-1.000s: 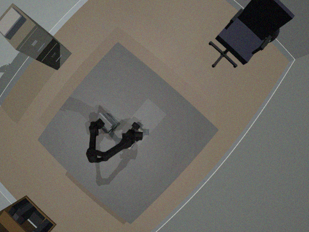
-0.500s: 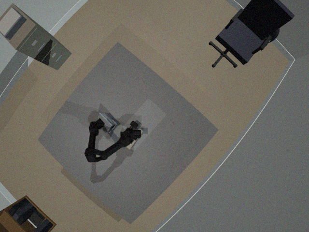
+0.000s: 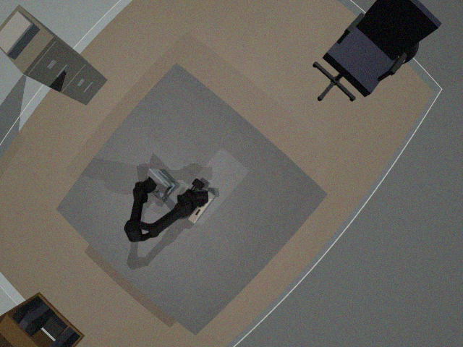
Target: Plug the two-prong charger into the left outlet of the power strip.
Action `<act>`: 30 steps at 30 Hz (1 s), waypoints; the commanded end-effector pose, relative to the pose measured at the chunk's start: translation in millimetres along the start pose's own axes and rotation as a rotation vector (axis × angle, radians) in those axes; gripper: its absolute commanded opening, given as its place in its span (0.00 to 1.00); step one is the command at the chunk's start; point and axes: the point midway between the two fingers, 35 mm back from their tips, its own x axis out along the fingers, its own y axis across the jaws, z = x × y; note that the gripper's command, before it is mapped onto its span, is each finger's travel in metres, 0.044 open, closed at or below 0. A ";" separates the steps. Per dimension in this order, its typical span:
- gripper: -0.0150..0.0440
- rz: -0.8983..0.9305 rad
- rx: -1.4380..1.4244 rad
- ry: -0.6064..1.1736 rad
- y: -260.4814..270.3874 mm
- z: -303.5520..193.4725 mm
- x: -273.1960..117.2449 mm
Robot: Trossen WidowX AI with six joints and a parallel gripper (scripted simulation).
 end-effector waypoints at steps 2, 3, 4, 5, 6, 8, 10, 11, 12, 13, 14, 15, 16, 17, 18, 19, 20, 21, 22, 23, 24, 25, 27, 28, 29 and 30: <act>1.00 0.002 0.004 0.004 -0.2 -8.6 1.1; 1.00 0.002 0.004 0.004 -0.2 -9.9 1.2; 1.00 0.002 0.004 0.004 -0.3 -11.3 1.3; 1.00 0.002 0.004 0.004 -0.4 -12.6 1.5; 1.00 0.002 0.004 0.004 -0.4 -14.0 1.6; 1.00 0.002 0.004 0.004 -0.6 -16.6 1.9; 1.00 0.002 0.004 0.005 -0.8 -19.3 2.1; 1.00 0.002 0.004 0.005 -0.9 -20.4 2.3; 1.00 0.002 0.004 0.005 -0.9 -21.1 2.3; 1.00 0.002 0.004 0.005 -1.0 -21.3 2.4; 1.00 -0.006 0.002 -0.014 -0.7 -16.6 0.5; 1.00 -0.021 0.011 -0.061 -0.8 -14.9 -3.0; 1.00 -0.042 0.029 -0.139 -0.7 -12.2 -9.2; 1.00 -0.062 0.052 -0.235 -0.5 -9.3 -17.6; 1.00 -0.077 0.076 -0.332 -0.3 -6.9 -26.8; 1.00 -0.085 0.103 -0.430 0.1 -5.1 -36.7; 1.00 -0.087 0.132 -0.527 0.4 -4.0 -47.3; 1.00 -0.082 0.162 -0.625 0.7 -3.8 -58.4; 1.00 -0.074 0.188 -0.704 0.9 -4.2 -67.9; 1.00 -0.067 0.204 -0.752 1.0 -4.8 -73.7; 1.00 -0.065 0.209 -0.767 1.0 -5.0 -75.6; 1.00 -0.065 0.209 -0.767 1.0 -5.0 -75.6; 1.00 -0.065 0.209 -0.767 1.0 -5.0 -75.6; 1.00 -0.065 0.209 -0.767 1.0 -5.0 -75.6; 1.00 -0.065 0.209 -0.767 1.0 -5.0 -75.6; 1.00 -0.065 0.209 -0.767 1.0 -5.0 -75.6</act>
